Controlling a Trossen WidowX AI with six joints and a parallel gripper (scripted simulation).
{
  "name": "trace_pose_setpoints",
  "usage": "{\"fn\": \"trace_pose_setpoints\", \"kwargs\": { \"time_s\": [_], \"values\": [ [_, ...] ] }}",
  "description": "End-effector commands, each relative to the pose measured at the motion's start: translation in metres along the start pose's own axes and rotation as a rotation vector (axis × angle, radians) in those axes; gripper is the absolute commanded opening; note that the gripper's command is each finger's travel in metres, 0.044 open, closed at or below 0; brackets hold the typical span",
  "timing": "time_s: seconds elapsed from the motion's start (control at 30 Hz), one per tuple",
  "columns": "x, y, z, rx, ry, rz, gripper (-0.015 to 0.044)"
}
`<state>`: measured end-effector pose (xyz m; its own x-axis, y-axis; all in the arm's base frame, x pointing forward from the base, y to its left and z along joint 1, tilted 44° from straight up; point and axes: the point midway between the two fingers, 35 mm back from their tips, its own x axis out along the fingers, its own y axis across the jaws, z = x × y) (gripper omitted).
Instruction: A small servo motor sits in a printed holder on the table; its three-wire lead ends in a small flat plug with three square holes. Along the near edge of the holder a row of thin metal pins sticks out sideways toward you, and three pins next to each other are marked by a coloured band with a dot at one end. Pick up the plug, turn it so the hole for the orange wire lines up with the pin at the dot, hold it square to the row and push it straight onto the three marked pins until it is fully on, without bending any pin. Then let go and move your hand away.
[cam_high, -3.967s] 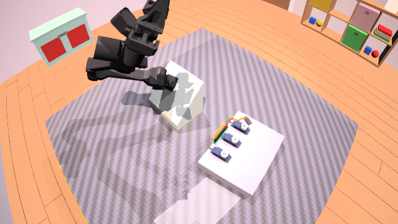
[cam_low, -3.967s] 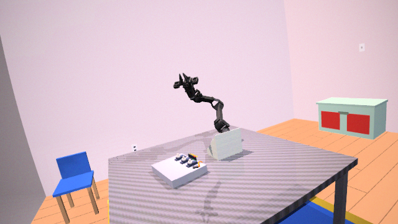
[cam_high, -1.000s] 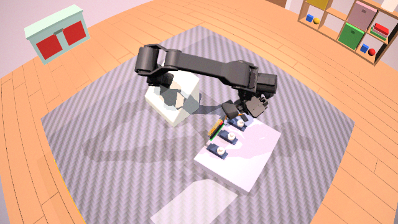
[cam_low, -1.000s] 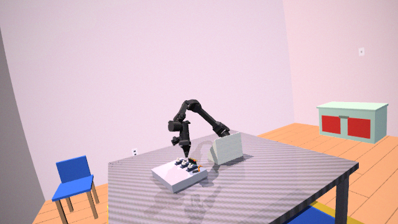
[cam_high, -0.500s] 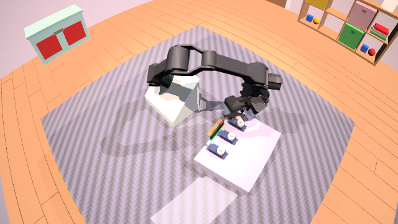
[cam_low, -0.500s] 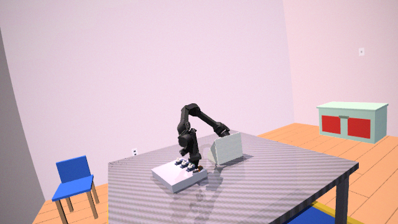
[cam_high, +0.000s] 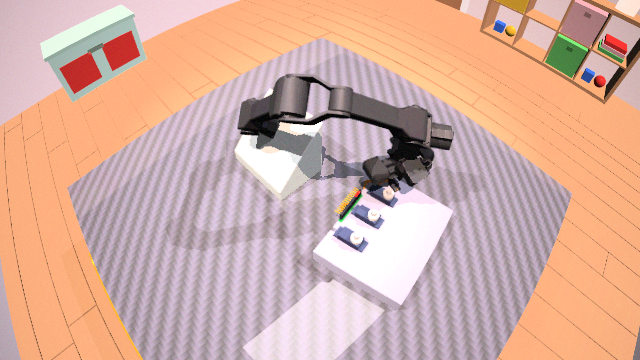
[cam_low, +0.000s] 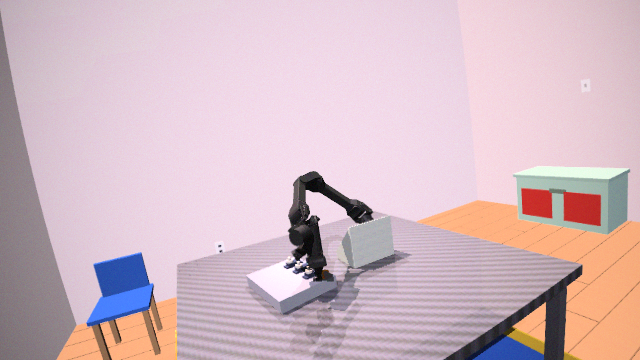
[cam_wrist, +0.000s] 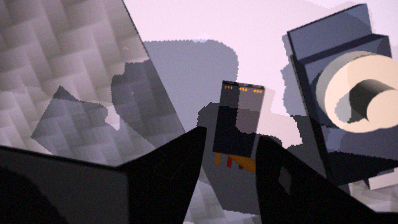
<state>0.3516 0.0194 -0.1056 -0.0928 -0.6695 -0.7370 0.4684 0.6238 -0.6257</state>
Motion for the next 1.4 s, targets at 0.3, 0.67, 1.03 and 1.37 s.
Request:
{"fn": "trace_pose_setpoints", "kwargs": {
  "time_s": [0.3, 0.67, 1.03, 1.37],
  "values": [
    [0.012, -0.002, -0.002, -0.007, 0.001, -0.008, 0.0023],
    [-0.019, 0.000, -0.001, -0.007, 0.002, -0.005, 0.0000],
    [-0.048, -0.004, -0.003, -0.019, 0.003, -0.005, 0.0000],
    [-0.054, -0.039, -0.013, -0.132, 0.004, -0.007, 0.0000]
  ]
}}
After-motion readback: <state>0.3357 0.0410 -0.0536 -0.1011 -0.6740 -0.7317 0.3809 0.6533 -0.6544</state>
